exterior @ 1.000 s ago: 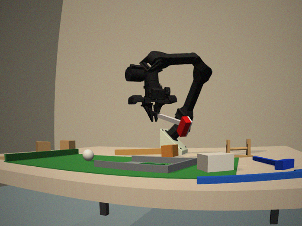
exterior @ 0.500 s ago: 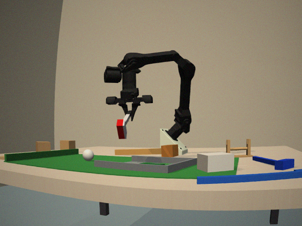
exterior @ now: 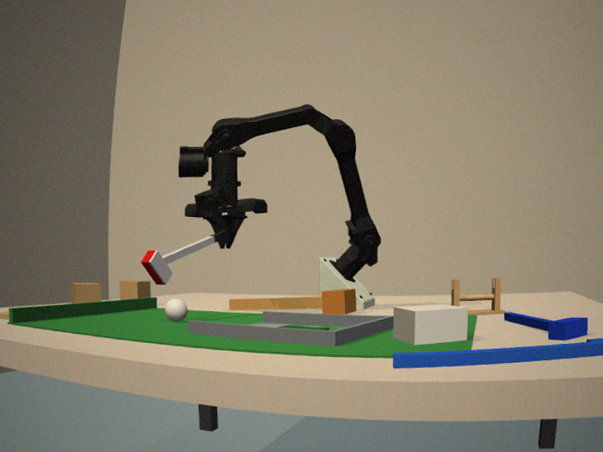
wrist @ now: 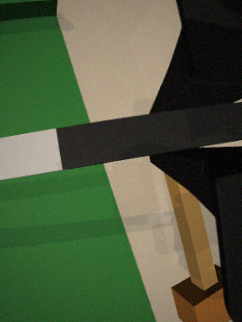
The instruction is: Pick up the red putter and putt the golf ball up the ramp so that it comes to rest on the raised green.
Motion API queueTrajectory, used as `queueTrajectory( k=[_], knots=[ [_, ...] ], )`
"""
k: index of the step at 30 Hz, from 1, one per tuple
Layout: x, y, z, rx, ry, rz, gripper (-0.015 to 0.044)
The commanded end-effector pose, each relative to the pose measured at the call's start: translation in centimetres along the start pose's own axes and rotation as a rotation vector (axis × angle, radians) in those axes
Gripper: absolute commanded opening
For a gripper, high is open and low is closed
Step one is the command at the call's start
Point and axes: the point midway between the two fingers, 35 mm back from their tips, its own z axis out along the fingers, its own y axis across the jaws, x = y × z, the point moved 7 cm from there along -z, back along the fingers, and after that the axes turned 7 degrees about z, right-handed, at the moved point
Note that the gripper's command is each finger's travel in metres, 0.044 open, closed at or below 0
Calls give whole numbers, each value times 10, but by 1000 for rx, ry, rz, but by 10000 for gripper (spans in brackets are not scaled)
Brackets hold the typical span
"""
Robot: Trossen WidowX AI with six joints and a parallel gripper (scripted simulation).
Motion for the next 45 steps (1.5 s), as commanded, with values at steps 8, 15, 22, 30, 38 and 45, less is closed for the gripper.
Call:
queueTrajectory(
  k=[8,15,22,30,38,45],
  knots=[
    [-2,-5,19,10,-11,20,0],
    [-2,-5,38,9,-11,20,0],
    [-2,-5,47,9,-11,20,0],
    [-3,-5,60,8,-11,20,0],
    [-2,-5,65,13,0,14,0],
    [-2,-5,65,13,0,14,0]
  ],
)
